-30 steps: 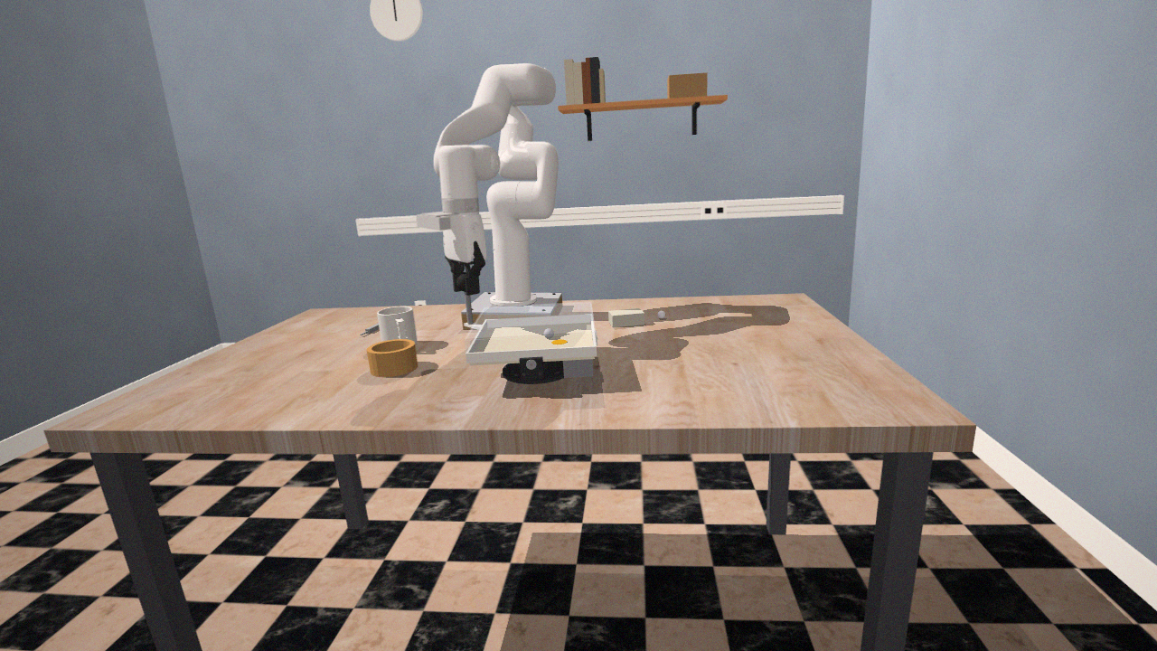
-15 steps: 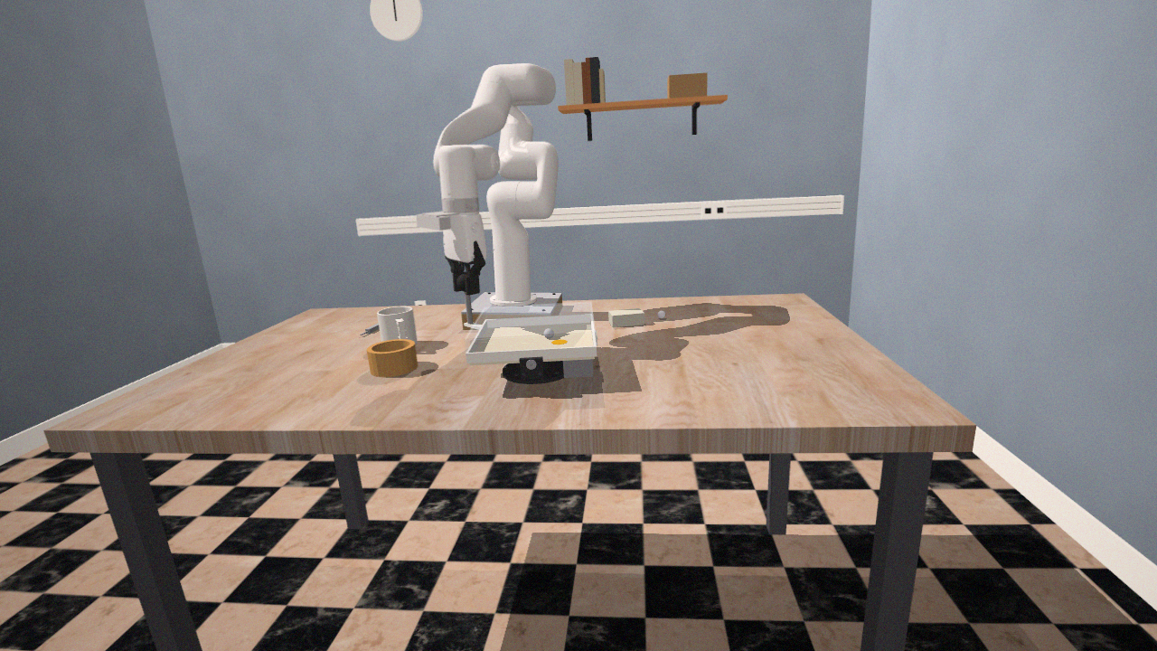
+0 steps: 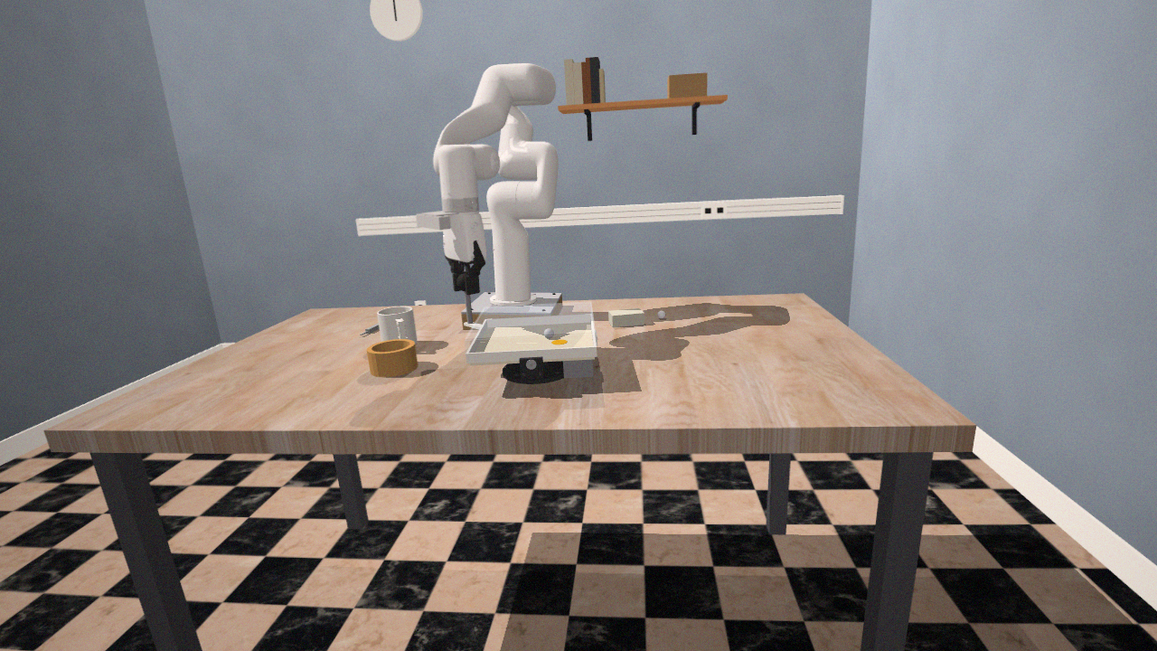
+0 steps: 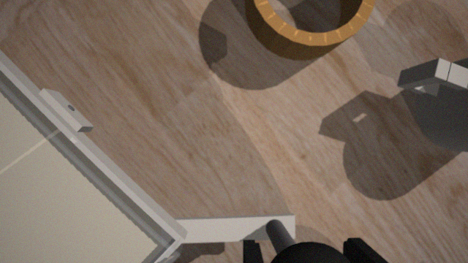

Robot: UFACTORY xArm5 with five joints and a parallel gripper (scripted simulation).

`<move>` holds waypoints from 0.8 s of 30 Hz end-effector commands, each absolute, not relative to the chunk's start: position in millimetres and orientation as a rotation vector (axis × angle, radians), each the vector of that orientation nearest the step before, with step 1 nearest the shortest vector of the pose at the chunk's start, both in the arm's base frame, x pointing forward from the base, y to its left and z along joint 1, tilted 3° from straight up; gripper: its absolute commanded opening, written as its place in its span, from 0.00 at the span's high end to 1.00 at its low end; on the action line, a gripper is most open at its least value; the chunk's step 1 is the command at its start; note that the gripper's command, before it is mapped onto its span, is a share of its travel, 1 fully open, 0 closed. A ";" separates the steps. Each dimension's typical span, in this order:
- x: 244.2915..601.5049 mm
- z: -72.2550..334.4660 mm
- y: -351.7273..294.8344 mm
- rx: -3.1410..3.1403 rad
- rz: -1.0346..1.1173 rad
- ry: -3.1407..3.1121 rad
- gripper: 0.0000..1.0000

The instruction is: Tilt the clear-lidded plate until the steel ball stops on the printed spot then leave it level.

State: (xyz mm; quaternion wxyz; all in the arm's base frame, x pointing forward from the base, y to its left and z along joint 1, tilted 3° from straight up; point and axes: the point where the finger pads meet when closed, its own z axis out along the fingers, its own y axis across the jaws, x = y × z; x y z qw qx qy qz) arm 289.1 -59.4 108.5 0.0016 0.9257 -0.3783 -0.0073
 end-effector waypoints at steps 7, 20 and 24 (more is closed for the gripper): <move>291.6 110.7 -59.6 2.907 -0.014 -1.187 1.00; 290.5 109.7 -59.2 2.907 -0.013 -1.186 1.00; 290.3 109.2 -59.2 2.907 -0.013 -1.186 1.00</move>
